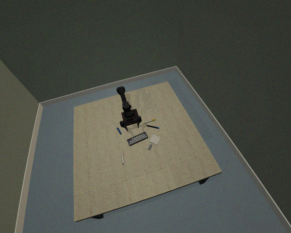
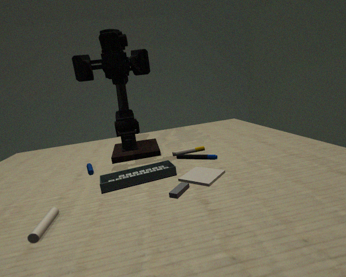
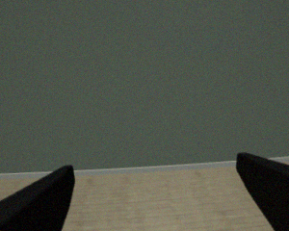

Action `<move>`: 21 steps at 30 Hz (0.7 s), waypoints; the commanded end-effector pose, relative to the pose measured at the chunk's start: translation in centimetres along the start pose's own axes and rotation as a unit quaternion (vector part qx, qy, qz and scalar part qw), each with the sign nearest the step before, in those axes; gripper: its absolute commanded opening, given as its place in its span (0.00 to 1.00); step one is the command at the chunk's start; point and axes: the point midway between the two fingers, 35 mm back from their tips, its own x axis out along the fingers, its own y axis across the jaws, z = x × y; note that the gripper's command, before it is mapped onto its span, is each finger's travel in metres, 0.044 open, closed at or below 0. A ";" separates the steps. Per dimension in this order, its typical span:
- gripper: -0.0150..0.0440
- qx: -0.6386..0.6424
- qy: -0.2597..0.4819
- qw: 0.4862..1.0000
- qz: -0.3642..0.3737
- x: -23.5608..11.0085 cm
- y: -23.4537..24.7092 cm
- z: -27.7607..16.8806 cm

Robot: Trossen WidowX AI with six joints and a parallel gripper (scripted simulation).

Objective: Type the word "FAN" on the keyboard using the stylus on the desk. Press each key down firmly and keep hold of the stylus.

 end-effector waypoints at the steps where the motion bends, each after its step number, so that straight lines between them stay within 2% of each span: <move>1: 0.96 0.001 0.006 1.000 0.001 0.1 0.1 -0.2; 3: 0.87 0.004 0.055 0.998 0.011 1.0 0.7 -2.1; 9: 0.60 0.010 0.283 0.958 0.048 2.7 4.0 -10.9; 16: 0.29 -0.013 0.546 0.835 0.066 -0.5 7.4 -20.3; 17: 0.25 -0.019 0.580 0.811 0.066 -1.3 7.7 -21.3; 21: 0.25 -0.043 0.684 0.726 0.059 -4.2 8.6 -24.0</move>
